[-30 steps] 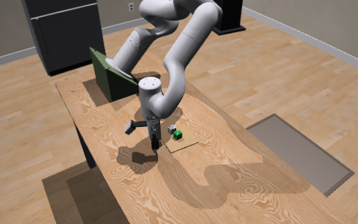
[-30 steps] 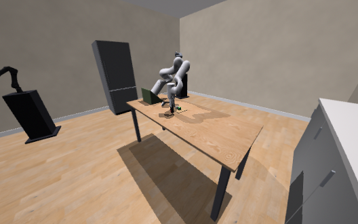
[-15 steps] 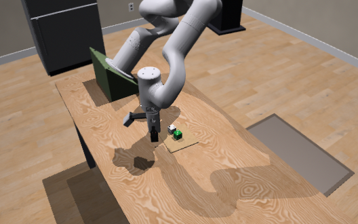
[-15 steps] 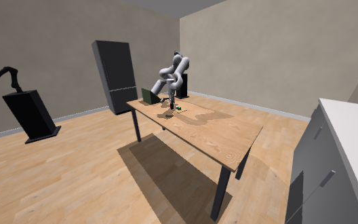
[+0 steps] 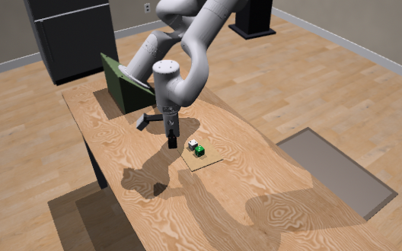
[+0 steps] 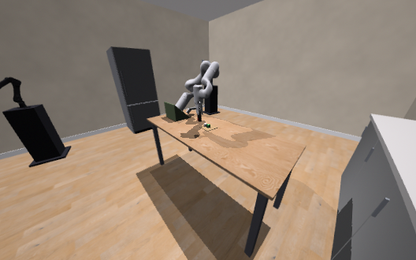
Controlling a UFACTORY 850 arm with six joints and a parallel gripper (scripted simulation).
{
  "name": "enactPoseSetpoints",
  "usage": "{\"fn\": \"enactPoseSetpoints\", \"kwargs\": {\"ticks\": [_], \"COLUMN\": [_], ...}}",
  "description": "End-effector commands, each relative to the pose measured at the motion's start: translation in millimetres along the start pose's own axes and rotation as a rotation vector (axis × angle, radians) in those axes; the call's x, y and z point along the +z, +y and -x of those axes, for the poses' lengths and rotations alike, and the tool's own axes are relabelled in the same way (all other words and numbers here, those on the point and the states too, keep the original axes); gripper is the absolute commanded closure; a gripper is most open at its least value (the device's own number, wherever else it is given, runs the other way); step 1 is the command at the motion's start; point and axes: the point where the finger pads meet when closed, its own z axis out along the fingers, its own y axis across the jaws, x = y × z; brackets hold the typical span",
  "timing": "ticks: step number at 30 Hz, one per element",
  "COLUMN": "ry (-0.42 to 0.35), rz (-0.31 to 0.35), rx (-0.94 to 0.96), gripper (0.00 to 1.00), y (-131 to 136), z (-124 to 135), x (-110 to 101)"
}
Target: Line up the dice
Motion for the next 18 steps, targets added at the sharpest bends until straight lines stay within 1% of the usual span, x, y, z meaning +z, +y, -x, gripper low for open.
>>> {"fn": "enactPoseSetpoints", "kwargs": {"ticks": [1,9,12,15,18], "ry": [0.0,0.0,0.001,0.001,0.001], "rz": [-0.002,-0.002,-0.003,-0.003,-0.004], "rx": [-0.001,0.026,0.116,0.259,0.339], "gripper": [0.73,0.73,0.73,0.73,0.73], "y": [-0.8,-1.1,-2.1,-3.3,-3.7], "z": [0.2,3.3,13.8,30.7,40.2], "x": [-1.2,-1.4,-2.0,-2.9,-3.3]}}
